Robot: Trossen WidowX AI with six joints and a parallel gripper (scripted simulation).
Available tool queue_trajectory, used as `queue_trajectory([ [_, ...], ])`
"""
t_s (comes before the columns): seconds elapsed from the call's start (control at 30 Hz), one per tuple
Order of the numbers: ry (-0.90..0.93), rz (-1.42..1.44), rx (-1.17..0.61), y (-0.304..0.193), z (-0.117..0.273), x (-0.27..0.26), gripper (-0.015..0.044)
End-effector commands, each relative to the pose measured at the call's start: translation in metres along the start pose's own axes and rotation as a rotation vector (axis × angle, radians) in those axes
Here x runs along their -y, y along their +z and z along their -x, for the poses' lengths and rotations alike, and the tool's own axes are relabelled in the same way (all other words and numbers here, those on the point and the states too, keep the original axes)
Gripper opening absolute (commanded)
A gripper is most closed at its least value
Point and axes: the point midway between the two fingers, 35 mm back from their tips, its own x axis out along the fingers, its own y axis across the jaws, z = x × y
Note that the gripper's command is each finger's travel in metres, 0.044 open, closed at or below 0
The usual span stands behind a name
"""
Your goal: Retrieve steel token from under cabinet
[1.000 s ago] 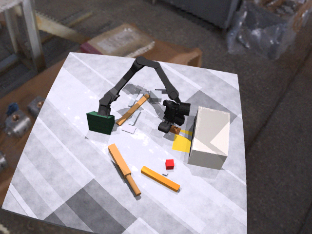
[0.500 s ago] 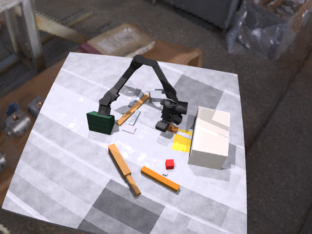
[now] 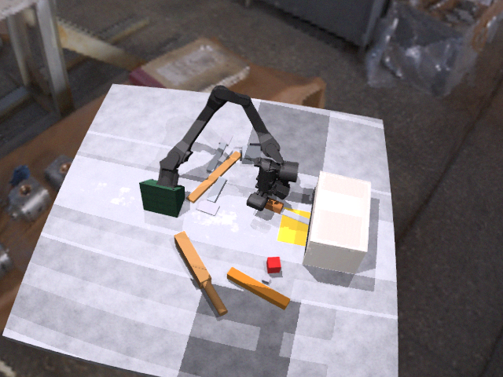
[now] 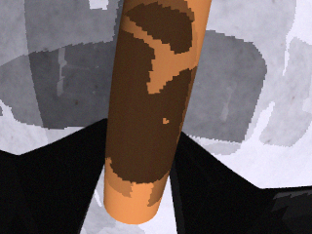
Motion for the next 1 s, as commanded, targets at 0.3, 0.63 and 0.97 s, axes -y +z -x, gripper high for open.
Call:
queue_trajectory([
  [0.3, -0.001, -0.009, -0.005, -0.018, -0.001, 0.0, 0.0],
  [0.63, -0.001, -0.009, -0.006, -0.029, -0.001, -0.001, 0.0],
  [0.97, -0.001, -0.01, -0.006, -0.04, -0.001, -0.002, 0.0],
])
